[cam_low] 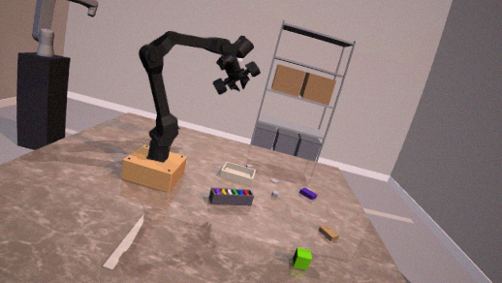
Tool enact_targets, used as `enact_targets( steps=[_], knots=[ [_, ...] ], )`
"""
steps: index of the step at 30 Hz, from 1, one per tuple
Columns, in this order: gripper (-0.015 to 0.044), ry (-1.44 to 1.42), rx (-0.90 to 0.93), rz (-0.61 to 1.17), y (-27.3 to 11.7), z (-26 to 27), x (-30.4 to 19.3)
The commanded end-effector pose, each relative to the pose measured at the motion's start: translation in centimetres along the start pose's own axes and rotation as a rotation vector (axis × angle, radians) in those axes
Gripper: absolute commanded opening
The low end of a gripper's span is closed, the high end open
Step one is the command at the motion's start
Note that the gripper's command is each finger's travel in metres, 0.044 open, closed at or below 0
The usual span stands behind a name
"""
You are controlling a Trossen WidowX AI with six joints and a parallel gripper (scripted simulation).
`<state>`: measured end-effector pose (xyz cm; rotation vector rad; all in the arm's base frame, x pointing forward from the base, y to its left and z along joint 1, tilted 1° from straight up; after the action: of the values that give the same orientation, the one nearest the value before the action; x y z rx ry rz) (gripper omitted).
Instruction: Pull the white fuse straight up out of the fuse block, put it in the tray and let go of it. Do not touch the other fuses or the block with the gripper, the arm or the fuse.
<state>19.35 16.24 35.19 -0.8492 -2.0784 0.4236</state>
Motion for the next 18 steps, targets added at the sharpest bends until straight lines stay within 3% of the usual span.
enact_targets(
  steps=[1, 10, 18],
  knots=[
    [0.0074, -0.001, 0.003, 0.165, 1.3, -0.9, -4.6],
    [0.0074, -0.006, 0.147, 0.489, 2.4, -1.2, -15.7],
    [0.0074, 0.074, 0.382, 0.691, 0.6, 1.8, -26.2]
  ],
)
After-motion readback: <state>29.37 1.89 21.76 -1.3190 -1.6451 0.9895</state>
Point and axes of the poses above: the point midway between the two fingers, 35 mm back from their tips, its own y axis out along the fingers, its own z axis across the jaws, x = y × z, the point moved 9 cm from there along -y, back along the fingers, and after that the axes turned 8 degrees about y, right-handed, at the moved point
